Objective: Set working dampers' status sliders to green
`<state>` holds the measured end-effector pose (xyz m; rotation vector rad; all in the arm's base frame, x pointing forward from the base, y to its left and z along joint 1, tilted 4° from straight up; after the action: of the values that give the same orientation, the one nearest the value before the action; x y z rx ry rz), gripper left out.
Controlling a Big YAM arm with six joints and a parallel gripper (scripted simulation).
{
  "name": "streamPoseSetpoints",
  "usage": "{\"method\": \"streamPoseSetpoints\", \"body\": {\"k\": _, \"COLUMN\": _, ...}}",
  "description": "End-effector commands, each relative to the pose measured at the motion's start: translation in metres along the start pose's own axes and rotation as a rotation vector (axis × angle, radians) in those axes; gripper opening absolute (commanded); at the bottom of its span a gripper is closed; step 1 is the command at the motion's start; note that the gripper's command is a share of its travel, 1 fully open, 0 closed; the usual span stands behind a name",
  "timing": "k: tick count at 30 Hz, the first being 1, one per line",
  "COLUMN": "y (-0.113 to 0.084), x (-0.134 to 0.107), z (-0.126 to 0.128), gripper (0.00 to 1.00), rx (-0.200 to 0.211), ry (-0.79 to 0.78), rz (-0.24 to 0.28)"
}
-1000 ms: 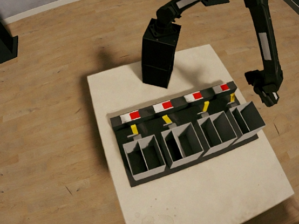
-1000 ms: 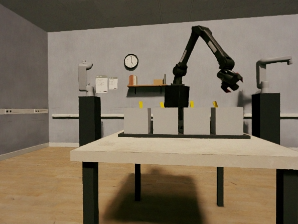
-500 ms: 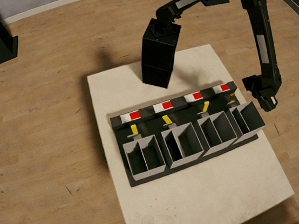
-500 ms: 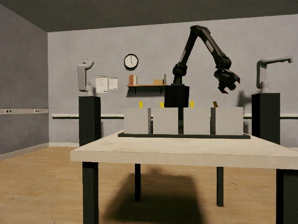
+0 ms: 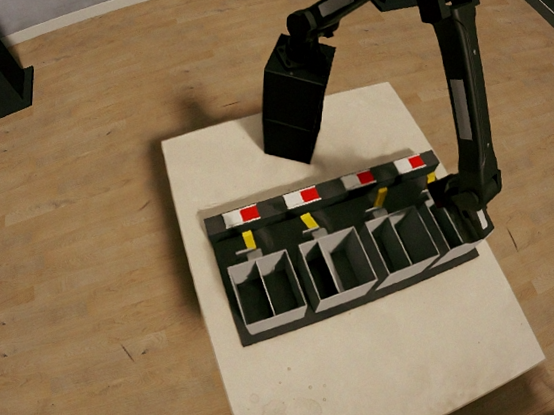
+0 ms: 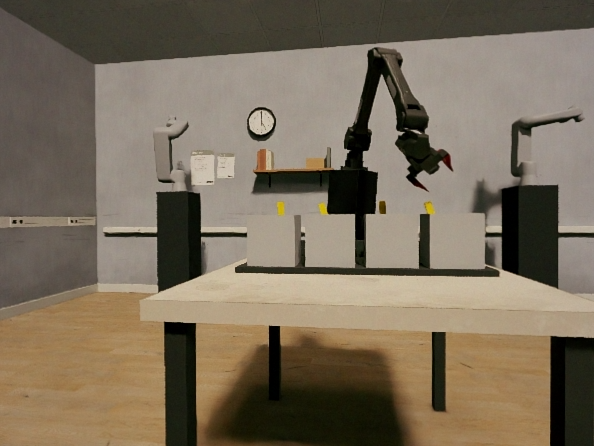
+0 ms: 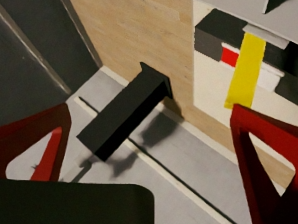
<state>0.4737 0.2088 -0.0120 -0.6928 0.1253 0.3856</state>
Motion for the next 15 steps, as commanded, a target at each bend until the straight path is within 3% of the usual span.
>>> {"method": "streamPoseSetpoints", "body": {"k": 1, "y": -0.041, "x": 0.020, "z": 0.007, "gripper": 1.00, "rx": -0.024, "ry": -0.116, "rz": -0.095}}
{"method": "streamPoseSetpoints", "body": {"k": 7, "y": -0.080, "x": 0.023, "z": -0.030, "gripper": 1.00, "rx": -0.108, "ry": -0.139, "rz": -0.167}}
{"method": "streamPoseSetpoints", "body": {"k": 9, "y": -0.080, "x": 0.023, "z": -0.030, "gripper": 1.00, "rx": -0.108, "ry": -0.139, "rz": -0.167}}
{"method": "streamPoseSetpoints", "body": {"k": 10, "y": -0.098, "x": 0.023, "z": -0.042, "gripper": 1.00, "rx": -0.143, "ry": -0.151, "rz": -0.197}}
{"method": "streamPoseSetpoints", "body": {"k": 15, "y": -0.124, "x": 0.022, "z": -0.064, "gripper": 1.00, "rx": -0.201, "ry": -0.160, "rz": -0.239}}
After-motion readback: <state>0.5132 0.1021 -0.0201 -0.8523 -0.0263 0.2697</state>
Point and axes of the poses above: the point where the finger pads meet when closed, its own y axis out along the fingers, its own z axis across the jaws, x = y × z, the point moved 7 cm from there along -y, back along the fingers, and after that the axes turned 11 degrees about -y, right-handed, at the moved point
